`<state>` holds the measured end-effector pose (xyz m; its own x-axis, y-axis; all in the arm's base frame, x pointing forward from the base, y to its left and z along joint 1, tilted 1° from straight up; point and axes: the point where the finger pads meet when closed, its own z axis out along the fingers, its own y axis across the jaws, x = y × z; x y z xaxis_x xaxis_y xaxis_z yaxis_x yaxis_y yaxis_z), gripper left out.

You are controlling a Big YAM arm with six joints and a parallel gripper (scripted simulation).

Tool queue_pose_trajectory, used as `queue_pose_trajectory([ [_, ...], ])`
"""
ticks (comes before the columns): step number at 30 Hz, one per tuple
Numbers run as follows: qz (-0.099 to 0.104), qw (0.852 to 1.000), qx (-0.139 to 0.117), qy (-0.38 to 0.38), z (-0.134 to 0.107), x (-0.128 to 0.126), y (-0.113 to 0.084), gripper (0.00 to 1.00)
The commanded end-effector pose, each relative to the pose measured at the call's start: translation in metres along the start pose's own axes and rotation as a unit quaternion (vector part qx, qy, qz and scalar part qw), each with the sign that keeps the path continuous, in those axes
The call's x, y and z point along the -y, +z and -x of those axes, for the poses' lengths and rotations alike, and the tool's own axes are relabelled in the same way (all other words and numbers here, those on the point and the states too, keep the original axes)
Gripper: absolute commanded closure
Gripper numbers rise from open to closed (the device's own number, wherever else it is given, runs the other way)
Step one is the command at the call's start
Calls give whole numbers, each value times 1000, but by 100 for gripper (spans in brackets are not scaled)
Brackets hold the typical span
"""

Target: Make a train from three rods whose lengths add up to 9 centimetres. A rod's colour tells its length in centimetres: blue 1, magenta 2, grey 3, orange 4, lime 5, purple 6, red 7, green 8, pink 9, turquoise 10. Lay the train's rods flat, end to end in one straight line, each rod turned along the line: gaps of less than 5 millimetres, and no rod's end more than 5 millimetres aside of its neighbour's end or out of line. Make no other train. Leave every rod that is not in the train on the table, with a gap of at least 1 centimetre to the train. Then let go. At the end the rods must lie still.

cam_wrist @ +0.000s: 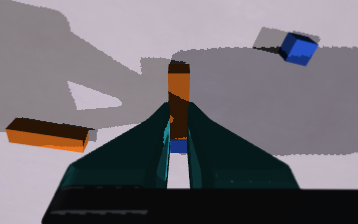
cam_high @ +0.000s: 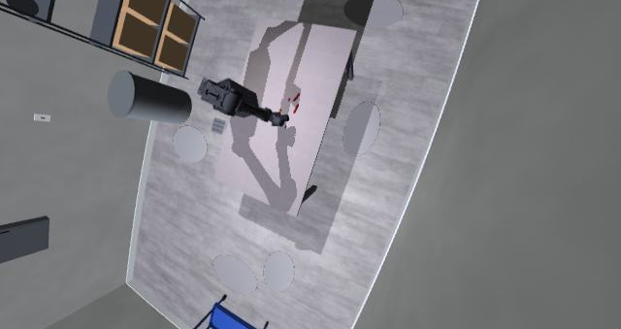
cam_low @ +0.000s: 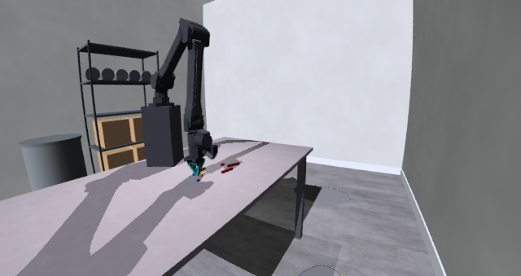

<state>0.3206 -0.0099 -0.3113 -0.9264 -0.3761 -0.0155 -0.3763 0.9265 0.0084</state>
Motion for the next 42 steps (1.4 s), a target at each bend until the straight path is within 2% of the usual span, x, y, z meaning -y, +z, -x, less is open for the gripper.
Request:
queue_pose_trajectory([
  [1, -4, 1000, 8, -2, 8, -1, 2, 96],
  [5, -4, 1000, 8, -2, 8, -1, 2, 92],
  [6, -4, 1000, 8, -2, 8, -1, 2, 88],
  [8, -4, 1000, 8, -2, 8, -1, 2, 88],
  [9, -4, 1000, 8, -2, 8, -1, 2, 84],
  [13, -4, 1000, 8, -2, 8, -1, 2, 84],
  [17, -4, 1000, 8, -2, 8, -1, 2, 77],
  [30, -6, 1000, 13, -2, 14, 1, -3, 77],
  [31, -8, 1000, 17, -2, 18, 3, -10, 77],
  [33, -3, 1000, 6, -2, 8, -1, -14, 77],
  [36, -4, 1000, 7, -2, 8, -1, -24, 77],
  [42, -4, 1000, 8, -2, 8, 1, -54, 77],
])
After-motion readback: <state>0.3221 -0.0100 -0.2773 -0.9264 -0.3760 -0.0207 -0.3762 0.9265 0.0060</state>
